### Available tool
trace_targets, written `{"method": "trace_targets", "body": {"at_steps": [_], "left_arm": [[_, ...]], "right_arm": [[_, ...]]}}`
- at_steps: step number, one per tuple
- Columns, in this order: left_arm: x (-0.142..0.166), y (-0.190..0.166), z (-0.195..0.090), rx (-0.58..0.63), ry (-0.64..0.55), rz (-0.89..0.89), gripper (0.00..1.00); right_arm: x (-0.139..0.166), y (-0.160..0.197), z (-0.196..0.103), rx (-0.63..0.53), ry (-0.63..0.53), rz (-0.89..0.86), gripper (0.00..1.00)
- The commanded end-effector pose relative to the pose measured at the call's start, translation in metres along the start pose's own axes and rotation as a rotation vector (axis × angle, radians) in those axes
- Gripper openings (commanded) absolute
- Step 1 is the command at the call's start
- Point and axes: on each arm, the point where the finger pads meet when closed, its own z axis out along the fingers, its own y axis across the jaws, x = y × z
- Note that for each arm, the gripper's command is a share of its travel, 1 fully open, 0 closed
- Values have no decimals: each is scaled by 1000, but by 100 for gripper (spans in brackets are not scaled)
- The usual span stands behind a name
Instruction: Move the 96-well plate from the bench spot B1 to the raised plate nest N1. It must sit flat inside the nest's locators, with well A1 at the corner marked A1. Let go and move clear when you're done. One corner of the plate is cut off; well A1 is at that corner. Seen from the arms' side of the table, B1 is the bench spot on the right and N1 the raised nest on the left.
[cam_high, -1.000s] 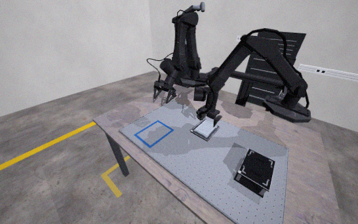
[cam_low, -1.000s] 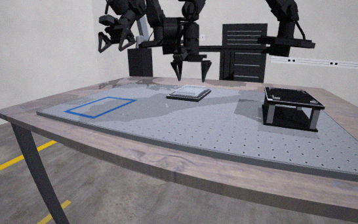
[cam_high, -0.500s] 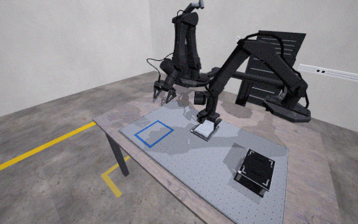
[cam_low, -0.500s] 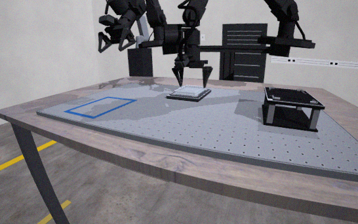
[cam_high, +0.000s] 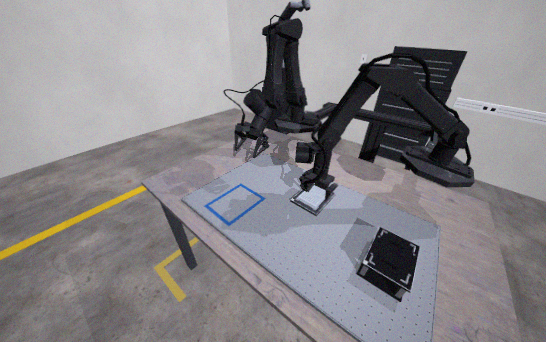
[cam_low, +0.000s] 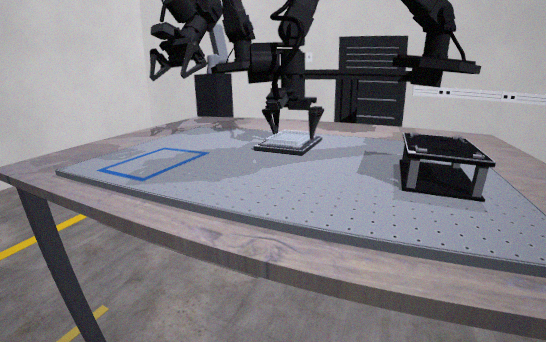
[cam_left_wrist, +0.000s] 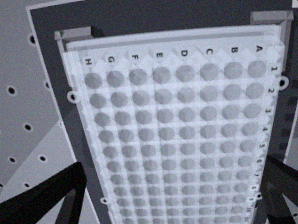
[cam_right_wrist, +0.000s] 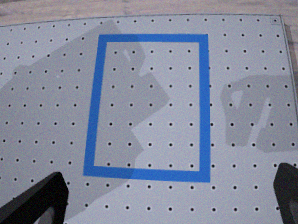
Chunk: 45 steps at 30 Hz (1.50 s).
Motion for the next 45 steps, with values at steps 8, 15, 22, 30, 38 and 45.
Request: {"method": "trace_targets", "body": {"at_steps": [8, 15, 22, 30, 38, 45], "left_arm": [[-11, -7, -5, 18, -24, -11, 92], [-7, -5, -6, 15, -22, -8, 84], [-7, -5, -11, 12, -20, -8, 79], [-1, -2, -51, 3, -14, -5, 79], [-5, -10, -101, 23, -25, -6, 79], [-26, 15, -96, 59, -64, 73, 79]], "right_arm": [[-5, -1, -1, 0, -22, 1, 100], [-5, -1, -1, 0, -22, 1, 100], [-5, -1, -1, 0, -22, 1, 100], [-5, -1, -1, 0, -22, 1, 100], [-5, -1, -1, 0, -22, 1, 100], [-5, -1, -1, 0, -22, 1, 100]]}}
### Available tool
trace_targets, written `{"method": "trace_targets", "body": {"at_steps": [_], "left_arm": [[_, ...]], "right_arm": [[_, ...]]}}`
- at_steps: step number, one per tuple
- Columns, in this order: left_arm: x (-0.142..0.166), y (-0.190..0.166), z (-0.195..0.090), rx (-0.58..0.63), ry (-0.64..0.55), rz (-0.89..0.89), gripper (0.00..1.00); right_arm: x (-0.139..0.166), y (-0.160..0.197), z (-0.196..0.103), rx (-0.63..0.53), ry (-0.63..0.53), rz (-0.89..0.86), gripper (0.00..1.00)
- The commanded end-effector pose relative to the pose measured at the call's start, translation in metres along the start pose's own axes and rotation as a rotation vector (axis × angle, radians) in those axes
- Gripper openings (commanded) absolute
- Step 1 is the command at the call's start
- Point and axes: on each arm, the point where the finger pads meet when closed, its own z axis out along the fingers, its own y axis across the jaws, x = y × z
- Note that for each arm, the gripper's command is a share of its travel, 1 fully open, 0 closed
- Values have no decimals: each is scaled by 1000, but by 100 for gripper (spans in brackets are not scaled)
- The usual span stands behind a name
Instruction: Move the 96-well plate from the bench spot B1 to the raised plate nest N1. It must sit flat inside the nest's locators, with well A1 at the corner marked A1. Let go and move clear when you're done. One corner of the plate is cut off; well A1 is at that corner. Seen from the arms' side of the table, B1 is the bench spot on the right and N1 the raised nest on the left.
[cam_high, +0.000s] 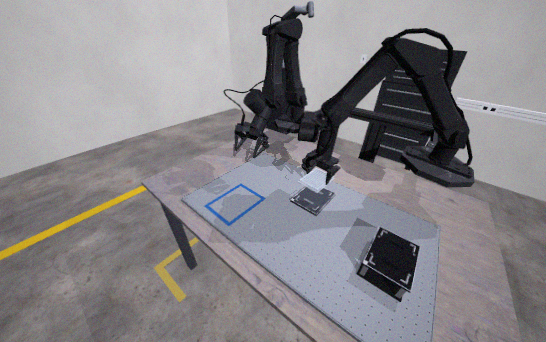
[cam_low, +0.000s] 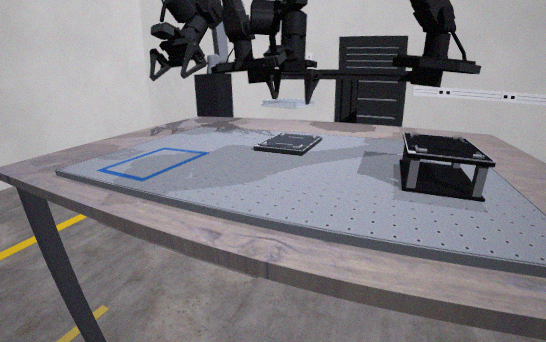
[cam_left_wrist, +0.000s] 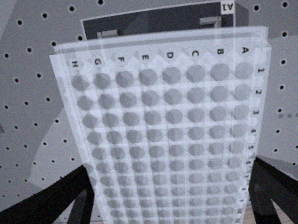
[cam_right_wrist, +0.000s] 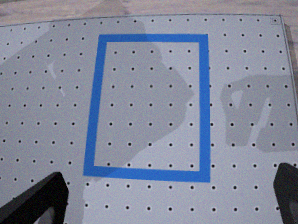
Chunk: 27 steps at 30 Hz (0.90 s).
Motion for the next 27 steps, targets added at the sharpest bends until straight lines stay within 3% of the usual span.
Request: {"method": "trace_targets", "body": {"at_steps": [1, 3, 6, 10, 16, 18, 20, 27], "left_arm": [[-22, 28, -10, 15, -38, 54, 79], [-22, 28, -10, 15, -38, 54, 79], [-35, 73, -11, 2, -36, 75, 79], [-50, 140, -12, -15, -19, 91, 79], [-67, 226, -13, -25, 16, 57, 79], [-72, 244, -14, -26, 18, 48, 79], [-72, 244, -14, -26, 18, 48, 79], [-93, 299, -16, -28, 20, 3, 79]], "right_arm": [[-5, -1, -1, 0, -22, 1, 100], [-5, -1, -1, 0, -22, 1, 100], [-4, -3, -2, 6, -29, 3, 100], [-18, 20, -4, -21, -82, -50, 100], [-43, 113, -23, -185, -220, -214, 100], [-43, 147, -34, -254, -253, -269, 100], [-43, 147, -34, -254, -253, -269, 100], [-28, 256, -89, -498, -368, -437, 100]]}}
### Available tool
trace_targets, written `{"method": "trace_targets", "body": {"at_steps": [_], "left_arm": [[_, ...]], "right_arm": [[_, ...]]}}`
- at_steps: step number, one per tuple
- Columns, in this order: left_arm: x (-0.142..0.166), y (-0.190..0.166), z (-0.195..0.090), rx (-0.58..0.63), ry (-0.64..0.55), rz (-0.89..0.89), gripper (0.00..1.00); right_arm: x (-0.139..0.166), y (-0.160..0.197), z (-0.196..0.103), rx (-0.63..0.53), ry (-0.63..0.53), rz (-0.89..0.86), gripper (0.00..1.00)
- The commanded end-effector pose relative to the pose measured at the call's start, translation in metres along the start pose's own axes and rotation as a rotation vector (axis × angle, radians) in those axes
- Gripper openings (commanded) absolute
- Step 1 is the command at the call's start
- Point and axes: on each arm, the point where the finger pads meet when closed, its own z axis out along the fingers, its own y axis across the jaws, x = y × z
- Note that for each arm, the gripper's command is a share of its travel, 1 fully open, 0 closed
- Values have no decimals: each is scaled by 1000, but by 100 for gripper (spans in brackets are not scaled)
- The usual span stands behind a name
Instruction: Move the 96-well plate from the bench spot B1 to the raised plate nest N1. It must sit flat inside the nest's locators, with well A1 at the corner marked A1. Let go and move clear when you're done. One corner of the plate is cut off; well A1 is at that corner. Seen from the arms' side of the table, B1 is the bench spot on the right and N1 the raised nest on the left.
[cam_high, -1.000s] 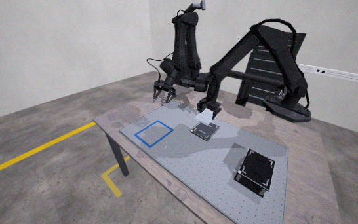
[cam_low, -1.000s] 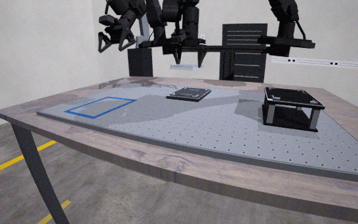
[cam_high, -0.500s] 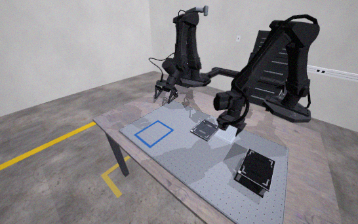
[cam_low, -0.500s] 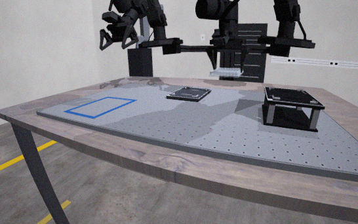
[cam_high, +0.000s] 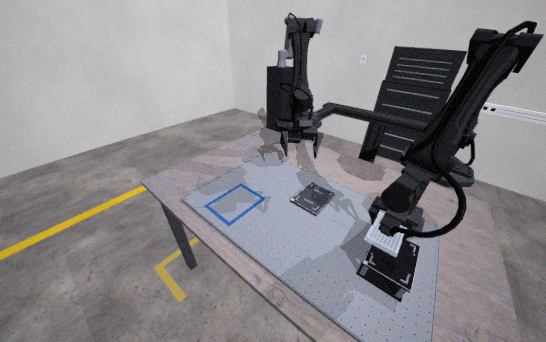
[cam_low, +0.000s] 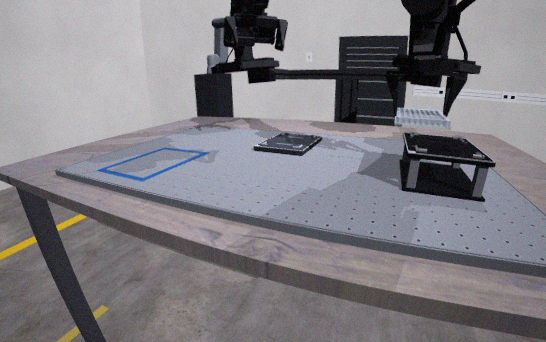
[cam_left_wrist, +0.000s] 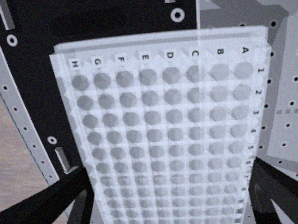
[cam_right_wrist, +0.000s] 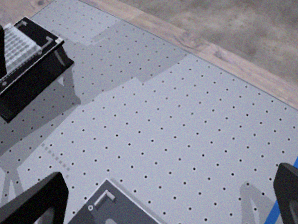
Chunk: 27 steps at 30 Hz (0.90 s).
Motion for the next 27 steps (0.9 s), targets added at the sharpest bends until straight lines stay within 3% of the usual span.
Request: {"method": "trace_targets", "body": {"at_steps": [1, 8, 16, 20, 23, 27], "left_arm": [[-24, 22, -13, 22, -45, 22, 79], [-32, 37, -14, 23, -50, -15, 79], [-32, 38, -14, 19, -50, -16, 79], [-32, 38, -14, 19, -50, -16, 79], [-48, 32, -8, 29, -103, -21, 79], [-40, 33, 0, 23, -68, -20, 79]], "right_arm": [[-35, 48, -12, -76, -135, -69, 100], [-46, 123, -34, -241, -210, -158, 100], [-46, 150, -45, -304, -229, -192, 100], [-42, 150, -45, -305, -216, -196, 100], [-42, 150, -45, -305, -216, -196, 100], [-42, 150, -45, -305, -216, -196, 100]]}}
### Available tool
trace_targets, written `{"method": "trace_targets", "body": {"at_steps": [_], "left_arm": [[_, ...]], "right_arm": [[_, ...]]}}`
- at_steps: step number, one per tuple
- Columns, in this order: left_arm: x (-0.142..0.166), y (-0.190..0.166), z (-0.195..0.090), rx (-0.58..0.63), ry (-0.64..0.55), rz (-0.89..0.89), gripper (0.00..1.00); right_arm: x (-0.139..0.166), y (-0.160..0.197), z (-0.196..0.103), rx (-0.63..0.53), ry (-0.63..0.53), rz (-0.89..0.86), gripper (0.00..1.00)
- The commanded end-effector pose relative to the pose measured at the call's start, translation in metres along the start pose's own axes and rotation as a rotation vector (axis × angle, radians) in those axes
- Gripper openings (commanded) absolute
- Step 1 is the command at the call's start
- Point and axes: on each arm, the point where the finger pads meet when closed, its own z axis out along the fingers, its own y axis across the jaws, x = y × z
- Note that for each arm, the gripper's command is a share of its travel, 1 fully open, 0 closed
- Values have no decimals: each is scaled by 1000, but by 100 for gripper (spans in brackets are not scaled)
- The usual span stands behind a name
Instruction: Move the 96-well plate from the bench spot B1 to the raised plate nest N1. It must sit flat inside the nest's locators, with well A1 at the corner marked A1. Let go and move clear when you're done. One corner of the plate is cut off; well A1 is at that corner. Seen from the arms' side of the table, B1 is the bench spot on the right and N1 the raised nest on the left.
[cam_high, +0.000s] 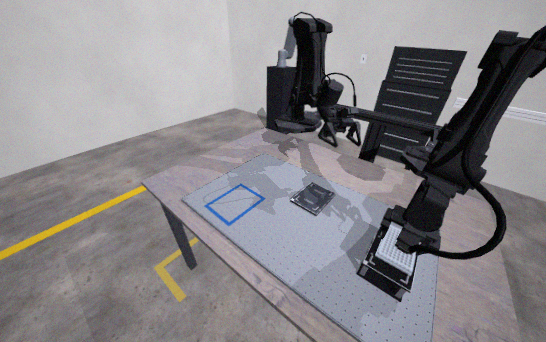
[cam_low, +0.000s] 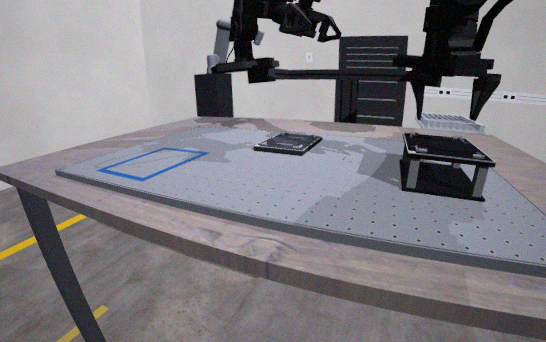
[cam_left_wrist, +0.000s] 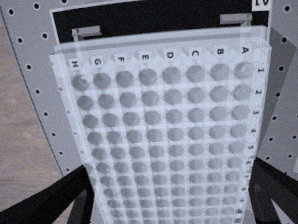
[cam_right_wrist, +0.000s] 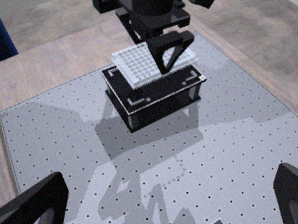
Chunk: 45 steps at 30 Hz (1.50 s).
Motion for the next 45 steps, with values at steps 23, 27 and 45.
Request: {"method": "trace_targets", "body": {"at_steps": [23, 27, 45], "left_arm": [[0, 1, 16, 7, -14, 5, 79], [-7, -2, 5, 7, -1, 3, 79], [-6, -1, 5, 2, 0, 3, 79]], "right_arm": [[-15, 0, -3, 4, -49, 1, 100], [-15, 0, -3, 4, -49, 1, 100], [-15, 0, -3, 4, -49, 1, 100]]}}
